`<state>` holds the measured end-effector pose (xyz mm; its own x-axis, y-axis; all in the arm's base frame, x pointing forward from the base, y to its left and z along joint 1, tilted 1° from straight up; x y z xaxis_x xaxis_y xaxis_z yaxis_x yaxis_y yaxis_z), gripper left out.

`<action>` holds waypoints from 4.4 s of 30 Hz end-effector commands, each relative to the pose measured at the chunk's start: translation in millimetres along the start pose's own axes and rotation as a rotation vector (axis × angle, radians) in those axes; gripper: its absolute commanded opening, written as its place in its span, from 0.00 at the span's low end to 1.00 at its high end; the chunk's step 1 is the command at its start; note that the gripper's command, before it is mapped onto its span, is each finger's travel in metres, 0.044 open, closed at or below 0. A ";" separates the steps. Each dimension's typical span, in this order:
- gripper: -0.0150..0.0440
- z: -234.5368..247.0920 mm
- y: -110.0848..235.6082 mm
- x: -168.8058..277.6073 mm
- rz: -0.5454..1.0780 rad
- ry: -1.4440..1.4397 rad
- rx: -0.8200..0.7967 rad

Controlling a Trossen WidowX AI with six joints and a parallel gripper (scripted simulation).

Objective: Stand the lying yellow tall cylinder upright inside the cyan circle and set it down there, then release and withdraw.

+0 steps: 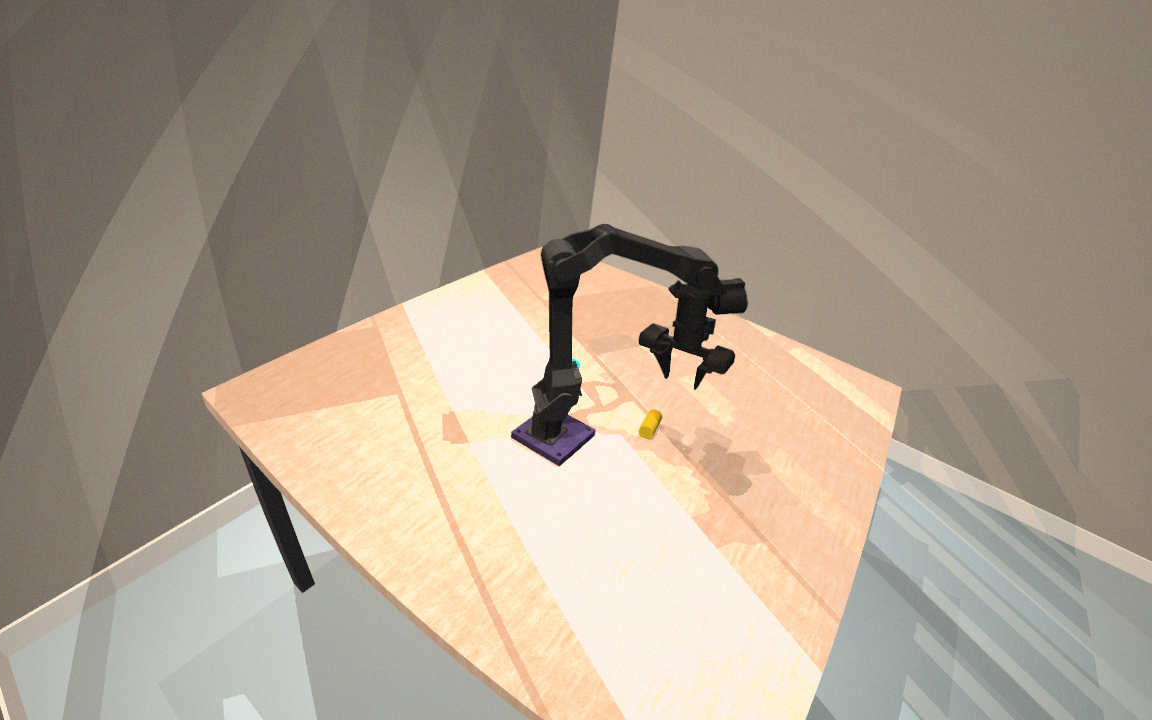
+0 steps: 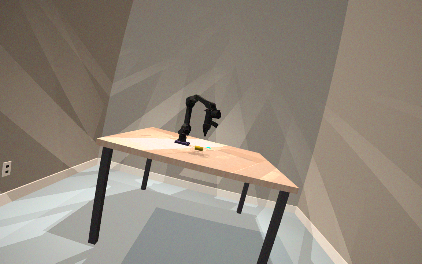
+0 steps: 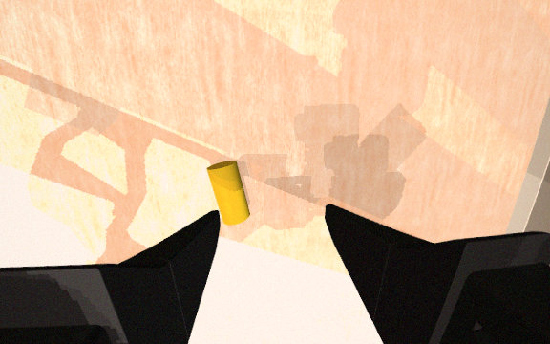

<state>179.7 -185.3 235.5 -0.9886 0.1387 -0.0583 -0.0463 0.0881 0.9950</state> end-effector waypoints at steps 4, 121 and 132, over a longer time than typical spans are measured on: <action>0.78 26.8 1.9 1.9 0.038 0.181 -0.086; 0.43 126.5 17.4 -49.1 0.014 0.584 -0.098; 0.43 156.2 22.1 -54.6 0.007 0.689 -0.102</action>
<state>251.9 -45.0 245.6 -0.8663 -0.4993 -0.0146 -0.0140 -0.0051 0.9999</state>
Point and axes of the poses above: the point midway between the two fingers, 35 mm back from their tips, its own y axis back along the fingers, its own z axis across the jaws, x = y × z, the point moved 9 cm from there along y, back along the fingers, and after that the axes turned 5 degrees about -y, right-handed, at the moved point
